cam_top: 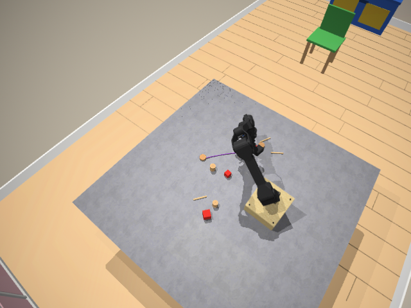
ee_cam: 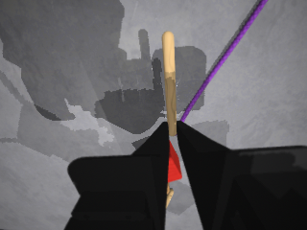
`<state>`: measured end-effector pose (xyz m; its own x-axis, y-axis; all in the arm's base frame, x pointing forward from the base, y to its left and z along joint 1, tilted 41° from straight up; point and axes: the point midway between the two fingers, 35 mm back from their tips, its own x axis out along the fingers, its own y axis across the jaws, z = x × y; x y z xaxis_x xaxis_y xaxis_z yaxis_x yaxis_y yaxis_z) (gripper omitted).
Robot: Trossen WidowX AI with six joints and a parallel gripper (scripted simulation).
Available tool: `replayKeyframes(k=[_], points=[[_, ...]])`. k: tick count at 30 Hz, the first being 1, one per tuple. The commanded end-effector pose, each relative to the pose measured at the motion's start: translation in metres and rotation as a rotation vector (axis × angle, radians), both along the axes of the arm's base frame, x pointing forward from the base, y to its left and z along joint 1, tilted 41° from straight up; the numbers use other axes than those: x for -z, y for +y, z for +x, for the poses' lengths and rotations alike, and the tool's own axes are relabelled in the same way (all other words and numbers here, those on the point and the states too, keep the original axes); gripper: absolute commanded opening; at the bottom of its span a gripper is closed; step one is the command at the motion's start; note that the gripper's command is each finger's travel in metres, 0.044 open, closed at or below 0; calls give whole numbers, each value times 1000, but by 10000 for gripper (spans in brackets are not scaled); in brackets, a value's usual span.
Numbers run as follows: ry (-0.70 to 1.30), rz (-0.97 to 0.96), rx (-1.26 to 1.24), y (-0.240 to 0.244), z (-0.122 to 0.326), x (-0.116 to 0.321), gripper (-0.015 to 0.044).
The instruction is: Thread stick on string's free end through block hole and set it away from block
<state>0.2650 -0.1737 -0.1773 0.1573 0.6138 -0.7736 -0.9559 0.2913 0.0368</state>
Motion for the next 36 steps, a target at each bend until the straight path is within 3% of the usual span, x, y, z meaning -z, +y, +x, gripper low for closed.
replayKeyframes(k=[1, 36], points=[[3, 6, 3, 7, -3, 1, 0], [5, 10, 4, 38, -18, 5, 0]])
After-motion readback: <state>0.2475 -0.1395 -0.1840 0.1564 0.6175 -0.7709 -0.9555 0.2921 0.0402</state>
